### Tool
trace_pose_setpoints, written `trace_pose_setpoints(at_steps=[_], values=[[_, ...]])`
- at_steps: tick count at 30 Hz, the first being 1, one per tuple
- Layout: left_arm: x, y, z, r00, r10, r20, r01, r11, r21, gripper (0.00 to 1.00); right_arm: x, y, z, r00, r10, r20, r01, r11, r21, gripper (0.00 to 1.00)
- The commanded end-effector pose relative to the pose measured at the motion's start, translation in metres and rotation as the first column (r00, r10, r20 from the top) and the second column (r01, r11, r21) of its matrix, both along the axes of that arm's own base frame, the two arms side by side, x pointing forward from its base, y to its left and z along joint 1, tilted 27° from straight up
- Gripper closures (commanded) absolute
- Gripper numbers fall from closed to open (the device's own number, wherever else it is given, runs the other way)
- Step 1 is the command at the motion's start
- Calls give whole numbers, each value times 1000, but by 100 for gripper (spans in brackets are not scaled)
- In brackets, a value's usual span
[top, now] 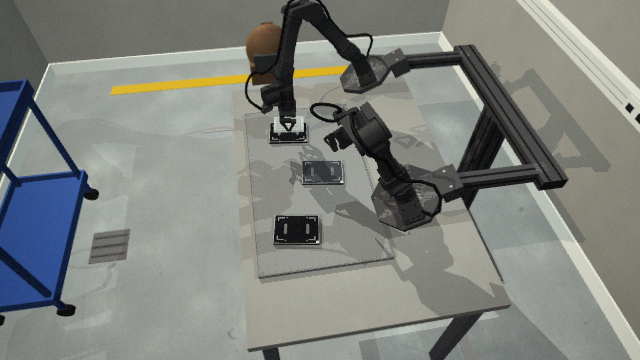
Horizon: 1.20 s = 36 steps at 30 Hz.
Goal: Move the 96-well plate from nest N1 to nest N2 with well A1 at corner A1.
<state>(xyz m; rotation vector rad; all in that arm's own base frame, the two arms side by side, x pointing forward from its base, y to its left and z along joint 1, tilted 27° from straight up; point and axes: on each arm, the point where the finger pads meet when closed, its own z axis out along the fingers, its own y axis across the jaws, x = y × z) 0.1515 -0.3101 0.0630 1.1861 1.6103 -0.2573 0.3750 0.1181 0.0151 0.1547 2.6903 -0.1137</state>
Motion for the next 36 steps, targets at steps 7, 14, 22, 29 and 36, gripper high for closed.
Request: trace_pose_setpoints(at_steps=[7,14,22,29,36], values=[[-4,-1,0,1000,-11,15,11,1000,-2,0,16,9,5,999,18,41,-19,1000,18,21],[-2,-4,6,1000,-2,14,2,1000,-24,0,16,6,5,999,4,40,-4,1000,18,21],[-2,-4,6,1000,-2,14,2,1000,-24,0,20,7,7,998,10,58,-12,1000,22,21],[-2,-4,6,1000,-2,14,2,1000,-24,0,20,6,-3,998,14,53,-15,1000,26,21],[-2,-4,6,1000,-2,14,2,1000,-24,0,23,5,-5,998,12,62,-14,1000,27,21]])
